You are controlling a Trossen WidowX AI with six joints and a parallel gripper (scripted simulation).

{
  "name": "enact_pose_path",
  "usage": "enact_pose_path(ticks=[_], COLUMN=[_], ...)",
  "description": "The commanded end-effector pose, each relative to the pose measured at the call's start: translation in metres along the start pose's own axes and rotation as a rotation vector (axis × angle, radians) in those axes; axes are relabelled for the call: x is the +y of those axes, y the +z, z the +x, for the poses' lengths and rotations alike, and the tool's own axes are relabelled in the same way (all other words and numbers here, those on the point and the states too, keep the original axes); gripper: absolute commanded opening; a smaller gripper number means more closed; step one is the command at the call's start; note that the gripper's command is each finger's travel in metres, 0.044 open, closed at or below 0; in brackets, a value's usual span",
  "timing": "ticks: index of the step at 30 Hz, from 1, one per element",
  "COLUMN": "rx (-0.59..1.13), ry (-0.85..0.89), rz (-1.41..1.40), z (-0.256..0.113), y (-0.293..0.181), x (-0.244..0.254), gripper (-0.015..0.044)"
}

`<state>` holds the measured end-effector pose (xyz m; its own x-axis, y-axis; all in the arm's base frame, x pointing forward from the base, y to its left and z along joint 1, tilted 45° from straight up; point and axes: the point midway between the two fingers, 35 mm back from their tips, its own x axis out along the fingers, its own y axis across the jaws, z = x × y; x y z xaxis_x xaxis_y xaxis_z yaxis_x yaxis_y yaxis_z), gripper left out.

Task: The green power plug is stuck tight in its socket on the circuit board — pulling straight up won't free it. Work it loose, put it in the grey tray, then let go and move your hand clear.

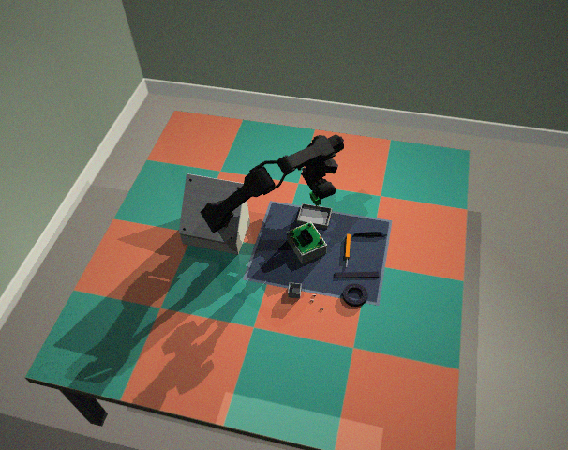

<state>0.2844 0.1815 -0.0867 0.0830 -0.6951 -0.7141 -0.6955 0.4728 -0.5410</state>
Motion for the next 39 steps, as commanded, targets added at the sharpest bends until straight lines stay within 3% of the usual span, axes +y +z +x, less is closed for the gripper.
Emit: enact_pose_path(ticks=[1,7,39], rx=[0.002,0.002,0.002], ry=[0.004,0.003,0.002], rz=[0.006,0.006,0.007], z=[0.008,0.034,0.076], y=[0.001,0.000,0.001], x=[0.001,0.001,0.000], gripper=[0.0000,0.0000,0.0000])
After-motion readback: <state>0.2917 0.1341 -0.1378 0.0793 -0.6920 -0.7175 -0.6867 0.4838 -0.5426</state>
